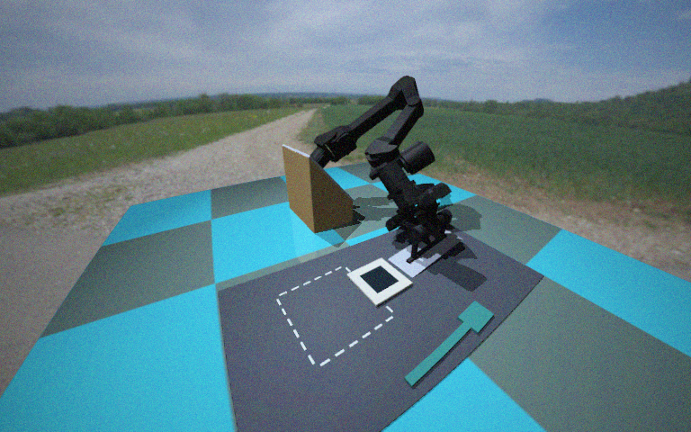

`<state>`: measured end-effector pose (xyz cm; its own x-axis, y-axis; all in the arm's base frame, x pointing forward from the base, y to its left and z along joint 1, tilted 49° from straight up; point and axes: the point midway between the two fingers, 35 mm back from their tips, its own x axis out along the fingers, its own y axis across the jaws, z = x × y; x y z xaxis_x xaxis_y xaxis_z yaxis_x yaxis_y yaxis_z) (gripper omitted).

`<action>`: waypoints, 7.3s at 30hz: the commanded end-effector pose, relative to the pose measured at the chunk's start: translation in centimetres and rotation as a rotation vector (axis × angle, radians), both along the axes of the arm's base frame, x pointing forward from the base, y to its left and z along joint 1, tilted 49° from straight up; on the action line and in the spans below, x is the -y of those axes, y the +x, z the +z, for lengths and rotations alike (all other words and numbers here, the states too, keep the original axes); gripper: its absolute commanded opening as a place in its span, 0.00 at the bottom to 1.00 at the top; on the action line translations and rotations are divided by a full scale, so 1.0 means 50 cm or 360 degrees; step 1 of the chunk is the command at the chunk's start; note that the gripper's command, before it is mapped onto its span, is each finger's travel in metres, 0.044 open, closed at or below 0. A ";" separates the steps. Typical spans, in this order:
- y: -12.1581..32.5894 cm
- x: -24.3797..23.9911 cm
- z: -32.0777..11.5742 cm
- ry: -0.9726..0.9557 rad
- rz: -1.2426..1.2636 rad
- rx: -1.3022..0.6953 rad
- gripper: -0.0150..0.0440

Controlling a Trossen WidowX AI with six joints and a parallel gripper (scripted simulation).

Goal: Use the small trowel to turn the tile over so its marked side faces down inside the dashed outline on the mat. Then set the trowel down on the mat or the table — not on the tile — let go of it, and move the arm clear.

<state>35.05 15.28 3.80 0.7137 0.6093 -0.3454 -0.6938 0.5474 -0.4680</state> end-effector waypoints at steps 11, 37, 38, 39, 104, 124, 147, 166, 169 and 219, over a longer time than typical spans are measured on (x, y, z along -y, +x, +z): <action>0.008 0.020 -0.024 0.0003 -0.0017 0.0004 0.25; 0.012 0.065 -0.070 -0.0038 -0.0019 0.0009 0.25; 0.012 0.066 -0.067 -0.0055 -0.0020 0.0011 0.25; 0.012 0.066 -0.065 -0.0076 -0.0021 0.0014 0.25; 0.034 0.246 -0.126 -0.0173 -0.0024 0.0027 0.25; 0.022 0.211 0.002 -0.0170 -0.0024 0.0026 0.25; 0.021 0.211 0.003 -0.0170 -0.0024 0.0026 0.25; 0.019 0.206 0.002 -0.0167 -0.0005 0.0028 0.25; 0.019 0.206 0.002 -0.0167 -0.0005 0.0026 0.25; 0.025 -0.064 0.150 -0.0159 -0.1169 -0.1583 0.25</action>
